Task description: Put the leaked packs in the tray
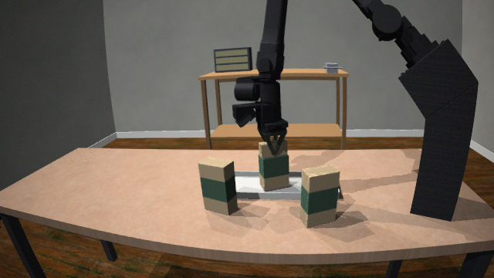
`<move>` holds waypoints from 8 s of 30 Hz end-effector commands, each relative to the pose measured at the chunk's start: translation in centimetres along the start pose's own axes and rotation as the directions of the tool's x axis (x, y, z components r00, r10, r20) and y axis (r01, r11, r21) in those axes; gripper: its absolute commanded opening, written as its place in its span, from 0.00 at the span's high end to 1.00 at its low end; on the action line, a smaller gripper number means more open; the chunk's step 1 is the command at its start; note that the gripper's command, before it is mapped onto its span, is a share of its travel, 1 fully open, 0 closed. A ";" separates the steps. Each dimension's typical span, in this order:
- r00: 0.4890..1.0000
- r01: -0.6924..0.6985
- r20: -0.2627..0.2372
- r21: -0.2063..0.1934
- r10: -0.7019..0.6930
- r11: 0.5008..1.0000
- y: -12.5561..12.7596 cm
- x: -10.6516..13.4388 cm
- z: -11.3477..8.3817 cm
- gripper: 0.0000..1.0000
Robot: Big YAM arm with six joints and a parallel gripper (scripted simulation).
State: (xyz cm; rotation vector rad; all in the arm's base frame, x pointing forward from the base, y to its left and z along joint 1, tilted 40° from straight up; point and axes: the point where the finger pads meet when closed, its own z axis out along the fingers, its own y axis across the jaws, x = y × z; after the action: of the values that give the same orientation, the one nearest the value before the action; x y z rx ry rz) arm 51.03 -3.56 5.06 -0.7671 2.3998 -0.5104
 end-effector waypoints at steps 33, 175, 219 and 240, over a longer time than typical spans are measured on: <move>1.000 0.006 0.014 0.014 -0.006 1.000 -0.8 -0.4 -0.1 0.22; 0.725 -0.687 0.036 -0.017 0.688 0.726 5.9 -19.2 -4.7 0.22; 0.719 -0.695 0.023 -0.002 0.695 0.719 5.5 -18.7 -1.3 0.22; 0.725 -0.689 0.015 -0.001 0.688 0.725 6.0 -18.5 1.5 0.22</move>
State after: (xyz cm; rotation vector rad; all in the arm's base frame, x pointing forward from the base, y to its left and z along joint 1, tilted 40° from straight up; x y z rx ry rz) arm 60.93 12.36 8.22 0.1777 2.4465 -0.1859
